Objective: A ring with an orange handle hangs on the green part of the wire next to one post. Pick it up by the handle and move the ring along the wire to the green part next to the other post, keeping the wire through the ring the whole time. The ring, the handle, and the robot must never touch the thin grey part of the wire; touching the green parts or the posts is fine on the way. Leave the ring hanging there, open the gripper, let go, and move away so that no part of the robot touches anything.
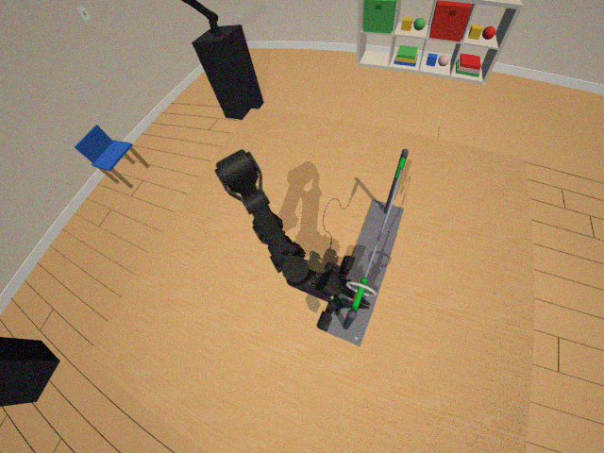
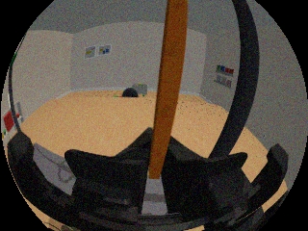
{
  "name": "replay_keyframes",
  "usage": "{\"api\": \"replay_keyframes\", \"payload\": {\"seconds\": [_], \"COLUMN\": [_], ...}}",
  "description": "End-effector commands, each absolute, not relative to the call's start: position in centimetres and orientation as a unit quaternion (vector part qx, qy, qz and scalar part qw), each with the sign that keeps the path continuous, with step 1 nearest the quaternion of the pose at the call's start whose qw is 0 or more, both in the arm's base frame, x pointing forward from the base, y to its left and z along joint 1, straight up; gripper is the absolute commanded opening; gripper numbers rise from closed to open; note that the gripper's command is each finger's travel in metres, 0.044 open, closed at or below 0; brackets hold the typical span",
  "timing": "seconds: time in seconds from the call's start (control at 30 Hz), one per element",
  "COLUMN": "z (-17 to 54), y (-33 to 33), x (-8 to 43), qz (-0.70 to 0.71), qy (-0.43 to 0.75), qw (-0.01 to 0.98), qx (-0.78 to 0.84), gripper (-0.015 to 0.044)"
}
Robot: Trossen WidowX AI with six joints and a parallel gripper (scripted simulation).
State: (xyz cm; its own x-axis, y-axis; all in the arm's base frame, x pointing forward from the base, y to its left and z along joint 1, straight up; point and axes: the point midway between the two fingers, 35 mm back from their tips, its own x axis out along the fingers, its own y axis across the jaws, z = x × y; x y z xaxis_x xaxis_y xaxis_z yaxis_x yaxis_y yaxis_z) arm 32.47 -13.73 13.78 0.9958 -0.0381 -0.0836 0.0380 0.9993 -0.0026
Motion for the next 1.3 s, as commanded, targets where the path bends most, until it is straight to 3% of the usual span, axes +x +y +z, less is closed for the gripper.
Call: {"api": "replay_keyframes", "payload": {"seconds": [0.0,1.27], "z": [14.9,14.9], "y": [-13.7,-12.1], "x": [32.5,32.6], "qz": [-0.017,-0.014], "qy": [0.036,0.037], "qw": [0.999,0.999], "qx": [-0.006,-0.004], "gripper": [-0.0150,-0.0150]}}
